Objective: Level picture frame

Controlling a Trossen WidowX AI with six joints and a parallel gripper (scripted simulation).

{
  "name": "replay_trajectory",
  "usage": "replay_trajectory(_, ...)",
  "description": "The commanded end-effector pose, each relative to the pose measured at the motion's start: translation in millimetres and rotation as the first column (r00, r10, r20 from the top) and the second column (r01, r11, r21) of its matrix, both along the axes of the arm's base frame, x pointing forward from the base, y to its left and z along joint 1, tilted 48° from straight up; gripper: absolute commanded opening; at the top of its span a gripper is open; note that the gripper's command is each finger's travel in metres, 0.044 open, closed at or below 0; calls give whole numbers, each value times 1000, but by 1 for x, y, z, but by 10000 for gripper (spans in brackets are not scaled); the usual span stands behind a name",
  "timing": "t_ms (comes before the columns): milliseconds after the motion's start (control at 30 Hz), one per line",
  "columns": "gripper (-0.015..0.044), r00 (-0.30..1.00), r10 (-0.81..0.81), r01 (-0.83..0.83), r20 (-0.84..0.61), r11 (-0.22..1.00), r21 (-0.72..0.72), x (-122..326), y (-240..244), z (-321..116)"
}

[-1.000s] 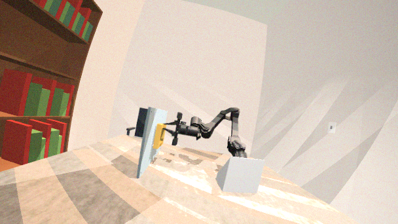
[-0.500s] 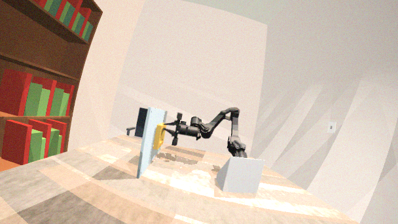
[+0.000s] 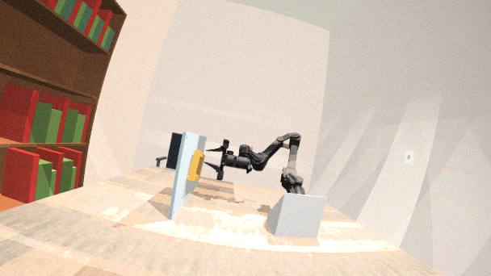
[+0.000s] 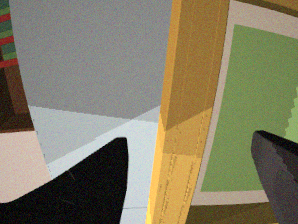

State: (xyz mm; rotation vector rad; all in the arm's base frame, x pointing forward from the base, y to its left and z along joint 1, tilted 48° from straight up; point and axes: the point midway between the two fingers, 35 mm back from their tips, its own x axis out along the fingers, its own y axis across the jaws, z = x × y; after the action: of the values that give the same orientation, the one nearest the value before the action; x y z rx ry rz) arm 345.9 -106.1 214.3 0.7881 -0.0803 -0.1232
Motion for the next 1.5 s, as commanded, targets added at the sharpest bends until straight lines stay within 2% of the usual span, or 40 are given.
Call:
replay_trajectory(0, 260, 1000, 5, -6, 18, 997, 73, -27, 2, 4)
replay_trajectory(233, 260, 999, 12, -21, 41, 974, 225, -77, 12, -6)
replay_trajectory(367, 260, 999, 6, -14, 39, 980, 199, -75, 9, -2)
replay_trajectory(633, 260, 999, 9, -18, 40, 977, 212, -121, 17, 21)
replay_trajectory(900, 260, 999, 5, -13, 36, 976, 218, -162, 41, 26)
replay_trajectory(1467, 260, 999, 12, -21, 38, 974, 226, -168, 47, 26)
